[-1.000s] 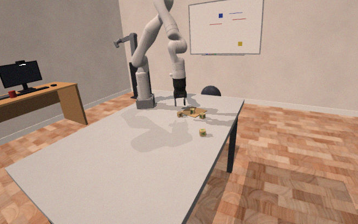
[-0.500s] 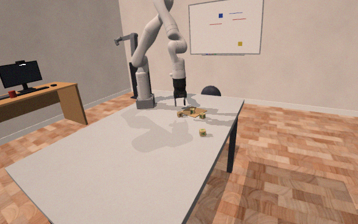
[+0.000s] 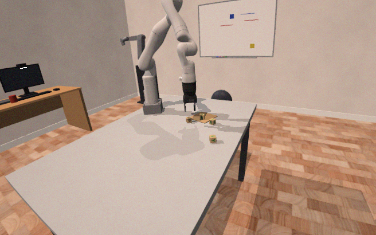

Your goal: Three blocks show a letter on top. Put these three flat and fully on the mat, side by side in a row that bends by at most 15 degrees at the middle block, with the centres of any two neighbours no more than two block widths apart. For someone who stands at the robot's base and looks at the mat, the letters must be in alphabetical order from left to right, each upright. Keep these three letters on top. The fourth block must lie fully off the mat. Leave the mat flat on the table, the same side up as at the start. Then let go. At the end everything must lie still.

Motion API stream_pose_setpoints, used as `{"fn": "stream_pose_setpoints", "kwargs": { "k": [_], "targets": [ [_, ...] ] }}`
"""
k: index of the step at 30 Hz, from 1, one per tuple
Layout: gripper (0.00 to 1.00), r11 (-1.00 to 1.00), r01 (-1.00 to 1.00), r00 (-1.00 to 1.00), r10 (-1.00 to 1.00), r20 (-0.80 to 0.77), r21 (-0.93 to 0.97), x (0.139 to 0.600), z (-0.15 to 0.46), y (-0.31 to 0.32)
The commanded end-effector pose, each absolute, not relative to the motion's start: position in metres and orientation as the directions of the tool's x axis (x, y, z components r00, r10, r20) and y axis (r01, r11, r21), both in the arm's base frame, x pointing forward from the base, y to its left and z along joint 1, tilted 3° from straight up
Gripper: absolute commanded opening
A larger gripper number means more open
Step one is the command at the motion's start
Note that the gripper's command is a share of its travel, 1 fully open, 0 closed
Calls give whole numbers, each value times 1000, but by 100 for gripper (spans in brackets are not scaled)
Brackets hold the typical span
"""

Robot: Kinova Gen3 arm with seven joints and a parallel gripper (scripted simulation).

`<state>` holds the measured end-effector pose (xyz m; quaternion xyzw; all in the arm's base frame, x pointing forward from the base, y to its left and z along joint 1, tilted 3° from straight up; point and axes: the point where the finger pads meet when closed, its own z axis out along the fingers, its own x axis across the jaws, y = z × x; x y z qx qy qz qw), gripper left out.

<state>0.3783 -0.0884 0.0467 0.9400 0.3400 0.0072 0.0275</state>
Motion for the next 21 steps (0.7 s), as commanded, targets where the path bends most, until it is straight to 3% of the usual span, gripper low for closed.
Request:
{"fn": "stream_pose_setpoints", "kwargs": {
  "k": [1,21],
  "targets": [
    [100,-768,638,769,639,-5,58,382,47,-90],
    [100,-769,636,771,637,-4,58,395,47,-96]
  ]
}}
